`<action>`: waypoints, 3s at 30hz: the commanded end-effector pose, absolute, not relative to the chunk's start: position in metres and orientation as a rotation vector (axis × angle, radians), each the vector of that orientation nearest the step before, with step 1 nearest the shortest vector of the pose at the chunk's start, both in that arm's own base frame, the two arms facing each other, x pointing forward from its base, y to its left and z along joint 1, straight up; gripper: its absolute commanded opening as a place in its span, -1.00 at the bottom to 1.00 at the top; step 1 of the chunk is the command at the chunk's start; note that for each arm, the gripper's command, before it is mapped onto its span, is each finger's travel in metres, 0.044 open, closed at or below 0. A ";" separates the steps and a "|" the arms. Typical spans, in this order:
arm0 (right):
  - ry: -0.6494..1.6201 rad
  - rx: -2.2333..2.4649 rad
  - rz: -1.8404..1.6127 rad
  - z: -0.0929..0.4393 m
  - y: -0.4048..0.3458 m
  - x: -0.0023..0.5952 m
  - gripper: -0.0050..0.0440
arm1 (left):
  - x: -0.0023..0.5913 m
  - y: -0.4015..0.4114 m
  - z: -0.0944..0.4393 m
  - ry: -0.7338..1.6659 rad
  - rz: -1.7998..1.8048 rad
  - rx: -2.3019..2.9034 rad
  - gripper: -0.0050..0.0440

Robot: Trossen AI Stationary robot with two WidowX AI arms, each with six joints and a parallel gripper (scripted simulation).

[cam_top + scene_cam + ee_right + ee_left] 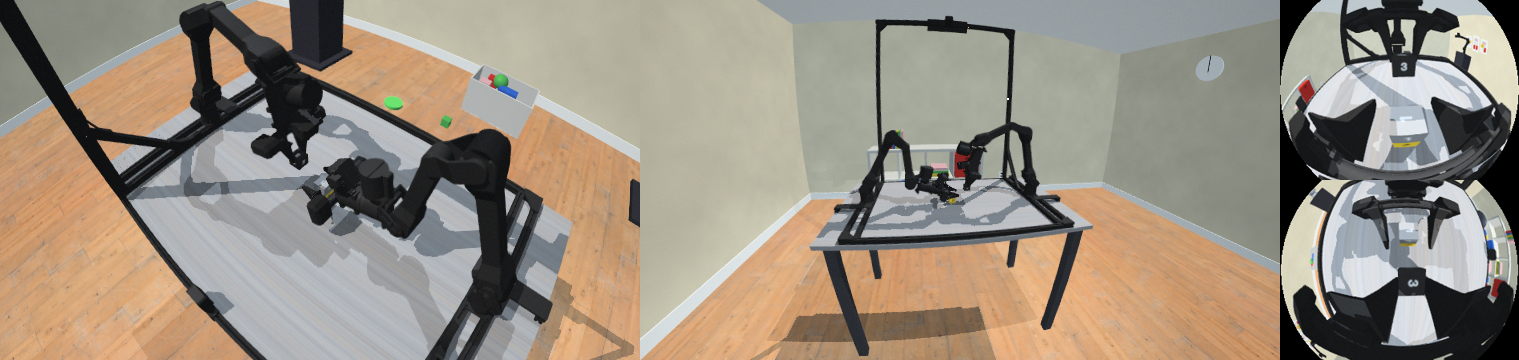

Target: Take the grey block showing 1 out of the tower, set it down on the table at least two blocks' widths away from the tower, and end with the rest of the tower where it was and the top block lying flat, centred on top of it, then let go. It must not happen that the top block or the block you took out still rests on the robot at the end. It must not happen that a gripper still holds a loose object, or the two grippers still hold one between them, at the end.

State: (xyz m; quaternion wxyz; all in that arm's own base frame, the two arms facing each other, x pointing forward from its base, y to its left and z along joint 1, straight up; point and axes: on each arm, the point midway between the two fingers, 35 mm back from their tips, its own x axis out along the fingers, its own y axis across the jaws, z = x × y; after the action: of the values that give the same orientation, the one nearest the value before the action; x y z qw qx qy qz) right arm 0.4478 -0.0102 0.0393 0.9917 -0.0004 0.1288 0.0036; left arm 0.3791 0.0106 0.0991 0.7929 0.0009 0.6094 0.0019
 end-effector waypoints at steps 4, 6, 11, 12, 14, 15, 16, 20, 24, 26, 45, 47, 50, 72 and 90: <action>0.262 0.000 0.003 0.037 -0.011 0.451 0.15 | 0.379 0.010 0.099 1.309 -0.001 0.000 -0.80; 0.262 0.000 0.003 0.037 -0.011 0.451 0.05 | 0.379 0.010 0.099 1.309 -0.001 0.000 -0.80; 0.262 0.000 0.003 0.037 -0.011 0.451 -0.06 | 0.379 0.010 0.099 1.309 -0.001 0.000 -0.80; 0.262 0.000 0.003 0.037 -0.011 0.451 -0.08 | 0.379 0.010 0.099 1.309 -0.001 0.000 -0.80; 0.262 0.000 0.003 0.037 -0.011 0.451 -0.14 | 0.379 0.010 0.099 1.309 -0.001 0.000 -0.80; 0.262 0.000 0.003 0.037 -0.011 0.451 -0.16 | 0.379 0.010 0.099 1.309 -0.001 0.000 -0.80; 0.262 0.000 0.003 0.037 -0.011 0.451 -0.19 | 0.379 0.010 0.099 1.309 -0.001 0.000 -0.80; 0.262 0.000 0.003 0.037 -0.011 0.451 -0.30 | 0.379 0.010 0.099 1.309 -0.001 0.000 -0.80; 0.262 0.000 0.003 0.037 -0.011 0.451 -0.43 | 0.379 0.010 0.099 1.309 -0.001 0.000 -0.80; 0.262 0.000 0.003 0.042 -0.011 0.451 -0.62 | 0.379 0.010 0.099 1.309 -0.001 0.000 -0.80; 0.262 0.000 0.003 0.046 -0.012 0.410 -0.80 | 0.379 0.010 0.099 1.309 -0.001 0.000 -0.80; 0.262 0.000 0.003 0.047 -0.012 0.401 -0.80 | 0.379 0.010 0.099 1.309 -0.001 0.000 -0.80; 0.262 0.000 0.003 0.047 -0.012 0.386 -0.80 | 0.379 0.010 0.099 1.309 -0.001 0.000 -0.80; 0.296 -0.005 0.006 0.032 -0.011 0.332 -0.80 | 0.379 0.010 0.099 1.309 -0.001 0.000 -0.80; 0.329 -0.008 0.010 0.013 -0.012 0.330 0.28 | 0.379 0.010 0.099 1.309 -0.001 0.000 -0.80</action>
State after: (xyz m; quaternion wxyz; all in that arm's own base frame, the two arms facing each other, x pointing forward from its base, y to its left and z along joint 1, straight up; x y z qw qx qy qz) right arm 0.3314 -0.0119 0.0140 0.9867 -0.0030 0.1624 0.0023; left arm 0.3790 0.0107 0.0991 0.7929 0.0008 0.6094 0.0019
